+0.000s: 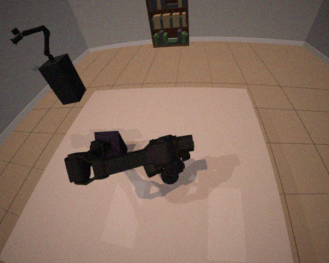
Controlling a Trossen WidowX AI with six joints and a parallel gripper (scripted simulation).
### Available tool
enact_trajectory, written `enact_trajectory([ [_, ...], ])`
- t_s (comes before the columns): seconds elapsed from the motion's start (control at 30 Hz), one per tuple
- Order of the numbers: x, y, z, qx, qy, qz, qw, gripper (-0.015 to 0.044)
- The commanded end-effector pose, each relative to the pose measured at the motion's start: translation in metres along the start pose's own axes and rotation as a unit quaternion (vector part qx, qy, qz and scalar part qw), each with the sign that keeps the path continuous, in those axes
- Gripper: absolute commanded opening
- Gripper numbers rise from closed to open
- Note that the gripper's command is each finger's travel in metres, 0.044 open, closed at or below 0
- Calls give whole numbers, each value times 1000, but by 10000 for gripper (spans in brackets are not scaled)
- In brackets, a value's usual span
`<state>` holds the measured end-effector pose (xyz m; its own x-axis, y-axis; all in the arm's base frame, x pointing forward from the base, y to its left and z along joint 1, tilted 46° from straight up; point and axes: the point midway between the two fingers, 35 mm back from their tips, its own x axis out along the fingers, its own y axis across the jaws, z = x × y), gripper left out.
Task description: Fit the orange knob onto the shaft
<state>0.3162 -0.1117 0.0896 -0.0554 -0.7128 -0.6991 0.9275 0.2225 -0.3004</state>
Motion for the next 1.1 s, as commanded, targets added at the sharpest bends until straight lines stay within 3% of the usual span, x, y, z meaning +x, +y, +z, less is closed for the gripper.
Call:
enact_trajectory([
  [0.0, -1, 0, -1, -2, 0, 0, 1000, 0],
  [0.2, -5, -1, -3, 3, 1, 0, 1000, 0],
  [0.43, -3, 1, -1, 102, 0, 0, 995, 0],
  [1.07, 0, -1, -3, 102, 0, 0, 995, 0],
])
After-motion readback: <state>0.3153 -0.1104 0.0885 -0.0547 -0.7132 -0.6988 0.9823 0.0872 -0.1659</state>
